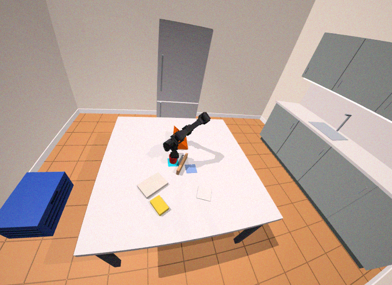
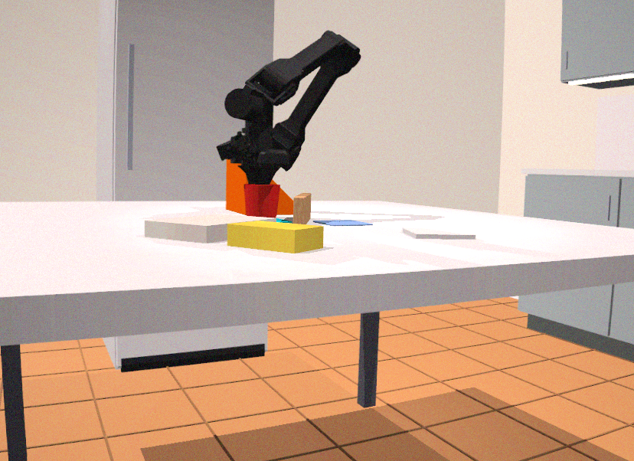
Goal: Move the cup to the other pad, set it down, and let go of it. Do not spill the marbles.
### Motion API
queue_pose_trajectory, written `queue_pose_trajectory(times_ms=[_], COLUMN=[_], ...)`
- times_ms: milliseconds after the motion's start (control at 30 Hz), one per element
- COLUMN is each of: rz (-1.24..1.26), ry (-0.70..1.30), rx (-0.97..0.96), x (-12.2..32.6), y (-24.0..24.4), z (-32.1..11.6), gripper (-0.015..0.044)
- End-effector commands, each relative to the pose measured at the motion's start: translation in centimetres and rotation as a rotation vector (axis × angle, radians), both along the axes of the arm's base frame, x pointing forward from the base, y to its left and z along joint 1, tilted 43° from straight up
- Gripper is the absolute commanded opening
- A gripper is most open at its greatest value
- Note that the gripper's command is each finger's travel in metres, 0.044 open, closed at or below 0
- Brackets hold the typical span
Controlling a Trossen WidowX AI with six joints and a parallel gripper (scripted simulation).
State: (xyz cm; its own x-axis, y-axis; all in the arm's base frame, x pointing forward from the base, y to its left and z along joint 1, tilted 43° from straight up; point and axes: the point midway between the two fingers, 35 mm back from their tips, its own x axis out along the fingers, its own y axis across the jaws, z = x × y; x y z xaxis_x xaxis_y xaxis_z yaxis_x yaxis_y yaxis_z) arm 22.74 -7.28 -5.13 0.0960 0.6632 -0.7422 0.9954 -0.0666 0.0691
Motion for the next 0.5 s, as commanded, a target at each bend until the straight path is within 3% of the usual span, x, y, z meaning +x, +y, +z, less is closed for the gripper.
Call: queue_pose_trajectory(times_ms=[0, 467], rz=[0.001, -0.001], ry=[0.000, 0.002], rx=[0.000, 0.000], x=[0.0, -0.1], y=[-0.1, -1.5], z=[0.1, 1.5], gripper=[0.0128, 0.0128])
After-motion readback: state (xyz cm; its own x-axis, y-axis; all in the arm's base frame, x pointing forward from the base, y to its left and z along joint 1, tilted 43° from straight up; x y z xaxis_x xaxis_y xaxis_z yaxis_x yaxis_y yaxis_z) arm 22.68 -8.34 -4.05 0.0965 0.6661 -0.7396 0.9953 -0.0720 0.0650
